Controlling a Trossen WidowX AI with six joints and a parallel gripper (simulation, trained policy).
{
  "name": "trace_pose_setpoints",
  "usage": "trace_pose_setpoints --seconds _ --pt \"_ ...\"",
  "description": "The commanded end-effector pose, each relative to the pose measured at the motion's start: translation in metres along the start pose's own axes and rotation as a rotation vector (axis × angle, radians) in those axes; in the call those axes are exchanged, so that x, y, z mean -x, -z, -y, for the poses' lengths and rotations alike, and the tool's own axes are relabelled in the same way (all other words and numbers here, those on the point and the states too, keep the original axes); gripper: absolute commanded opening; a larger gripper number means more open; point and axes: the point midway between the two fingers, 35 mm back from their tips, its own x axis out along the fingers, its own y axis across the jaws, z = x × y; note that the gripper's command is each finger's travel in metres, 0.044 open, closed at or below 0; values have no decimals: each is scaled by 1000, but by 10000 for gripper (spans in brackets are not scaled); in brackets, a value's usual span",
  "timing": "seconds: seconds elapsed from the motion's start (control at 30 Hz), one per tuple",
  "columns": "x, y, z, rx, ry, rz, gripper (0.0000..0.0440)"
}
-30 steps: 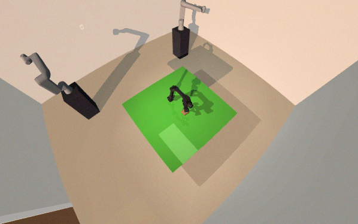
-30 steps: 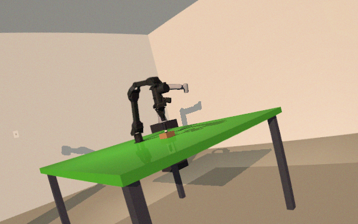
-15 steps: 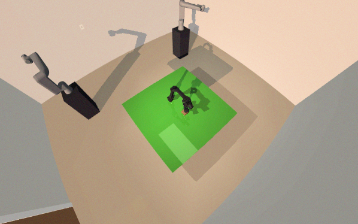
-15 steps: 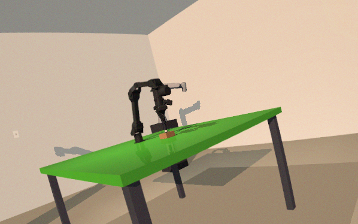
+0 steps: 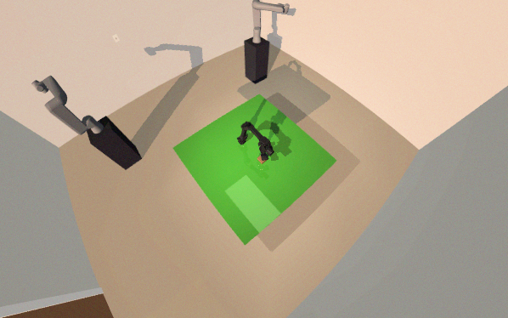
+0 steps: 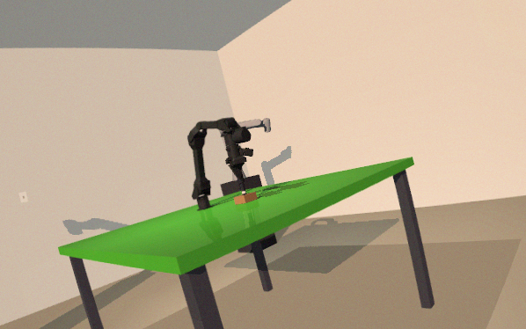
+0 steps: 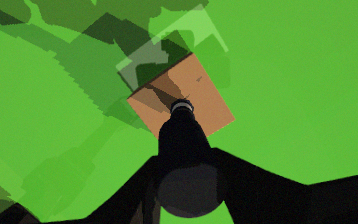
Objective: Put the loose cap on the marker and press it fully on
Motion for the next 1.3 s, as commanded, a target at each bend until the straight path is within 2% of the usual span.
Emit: trace_pose_setpoints --seconds 0.0,0.4,0.73,0.8,1.27 --pt "-20 1 -2 10 -53 -21 0" --pt "-47 -1 -2 61 -70 -18 3" --pt "-50 -2 -2 69 -70 -18 11" --pt "-51 -1 -3 70 -73 -22 64" --pt "-54 1 -7 76 -95 -26 140"
